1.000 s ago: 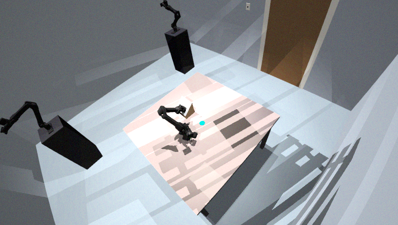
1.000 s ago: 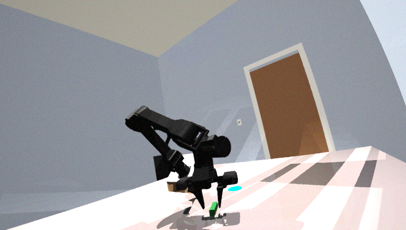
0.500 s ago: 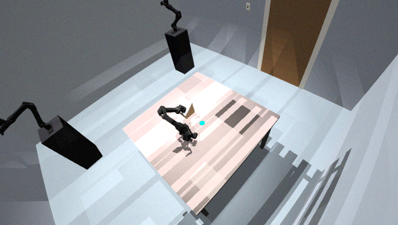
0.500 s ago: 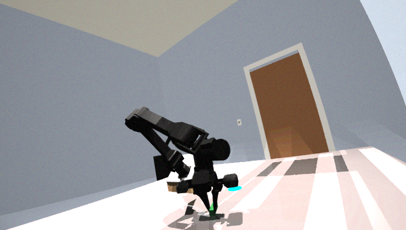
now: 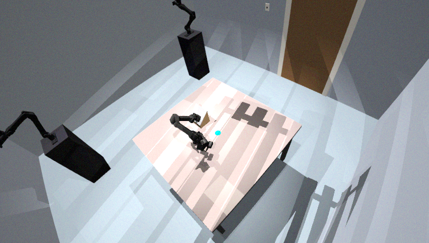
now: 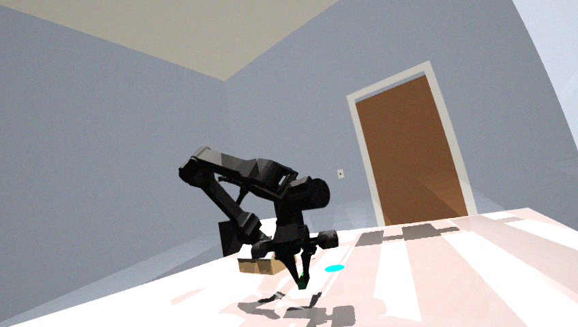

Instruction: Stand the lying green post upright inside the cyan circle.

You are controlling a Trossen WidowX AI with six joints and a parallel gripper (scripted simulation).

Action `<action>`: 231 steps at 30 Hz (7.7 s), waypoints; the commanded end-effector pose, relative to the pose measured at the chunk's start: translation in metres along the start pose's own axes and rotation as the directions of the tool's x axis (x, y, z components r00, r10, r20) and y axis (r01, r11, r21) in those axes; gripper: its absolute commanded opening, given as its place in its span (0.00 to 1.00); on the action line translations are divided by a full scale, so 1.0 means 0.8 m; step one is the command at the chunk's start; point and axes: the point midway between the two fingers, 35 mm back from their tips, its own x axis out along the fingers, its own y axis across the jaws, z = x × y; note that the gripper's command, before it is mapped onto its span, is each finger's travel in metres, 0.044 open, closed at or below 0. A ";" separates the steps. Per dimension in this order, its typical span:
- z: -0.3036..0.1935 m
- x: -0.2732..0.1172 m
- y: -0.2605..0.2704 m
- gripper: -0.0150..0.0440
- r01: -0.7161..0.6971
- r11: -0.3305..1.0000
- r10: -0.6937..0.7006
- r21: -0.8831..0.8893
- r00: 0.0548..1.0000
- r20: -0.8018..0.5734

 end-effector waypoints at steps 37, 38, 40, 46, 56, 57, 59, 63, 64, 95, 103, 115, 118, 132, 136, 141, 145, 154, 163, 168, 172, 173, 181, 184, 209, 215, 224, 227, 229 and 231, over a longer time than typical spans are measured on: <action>-0.039 -0.107 0.020 0.29 -0.018 0.941 0.016 -0.337 1.000 -0.008; -0.042 -0.107 0.022 0.29 -0.019 0.931 0.017 -0.365 1.000 -0.009; -0.049 -0.108 0.026 0.29 -0.022 0.907 0.019 -0.420 1.000 -0.011; -0.070 -0.110 0.037 0.29 -0.029 0.816 0.023 -0.577 1.000 -0.018; -0.106 -0.114 0.052 0.29 -0.037 0.608 0.026 -0.793 0.999 -0.027; -0.109 -0.115 0.053 0.29 -0.038 0.584 0.026 -0.811 0.999 -0.027; -0.117 -0.115 0.055 0.29 -0.038 0.534 0.026 -0.845 0.999 -0.028; -0.131 -0.117 0.060 0.29 -0.038 0.428 0.026 -0.903 0.999 -0.030; -0.135 -0.117 0.061 0.29 -0.038 0.401 0.026 -0.915 0.999 -0.030; -0.247 -0.125 0.070 0.29 -0.007 -0.490 0.010 -0.872 1.000 -0.014; -0.274 -0.126 0.067 0.29 0.002 -0.676 0.004 -0.737 1.000 -0.001; -0.276 -0.122 0.064 0.29 -0.027 -0.690 -0.002 -0.723 0.999 -0.034; -0.277 -0.120 0.063 0.29 -0.046 -0.690 -0.006 -0.722 0.998 -0.057; -0.278 -0.109 0.056 0.29 -0.129 -0.690 -0.015 -0.713 0.986 -0.163; -0.279 -0.107 0.055 0.29 -0.150 -0.690 -0.016 -0.708 0.981 -0.193; -0.279 -0.104 0.053 0.29 -0.176 -0.690 -0.015 -0.702 0.973 -0.230; -0.280 -0.101 0.052 0.29 -0.196 -0.690 -0.013 -0.697 0.966 -0.259; -0.282 -0.097 0.049 0.29 -0.237 -0.691 -0.005 -0.683 0.946 -0.323; -0.283 -0.093 0.047 0.29 -0.272 -0.692 0.008 -0.668 0.923 -0.385; -0.284 -0.091 0.046 0.29 -0.289 -0.694 0.018 -0.659 0.908 -0.418; -0.284 -0.090 0.045 0.29 -0.302 -0.695 0.026 -0.652 0.896 -0.443; -0.284 -0.090 0.045 0.29 -0.305 -0.696 0.028 -0.650 0.893 -0.450; -0.285 -0.087 0.044 0.29 -0.327 -0.700 0.048 -0.635 0.866 -0.498; -0.286 -0.087 0.043 0.29 -0.333 -0.701 0.057 -0.630 0.855 -0.516; -0.287 -0.084 0.042 0.29 -0.366 -0.720 0.142 -0.589 0.753 -0.642; -0.287 -0.083 0.042 0.29 -0.368 -0.726 0.166 -0.581 0.726 -0.667; -0.287 -0.084 0.042 0.29 -0.365 -0.734 0.205 -0.572 0.684 -0.700; -0.286 -0.084 0.042 0.29 -0.363 -0.737 0.218 -0.569 0.669 -0.710; -0.286 -0.084 0.042 0.29 -0.362 -0.739 0.227 -0.568 0.660 -0.716; -0.286 -0.084 0.042 0.29 -0.360 -0.741 0.236 -0.567 0.650 -0.722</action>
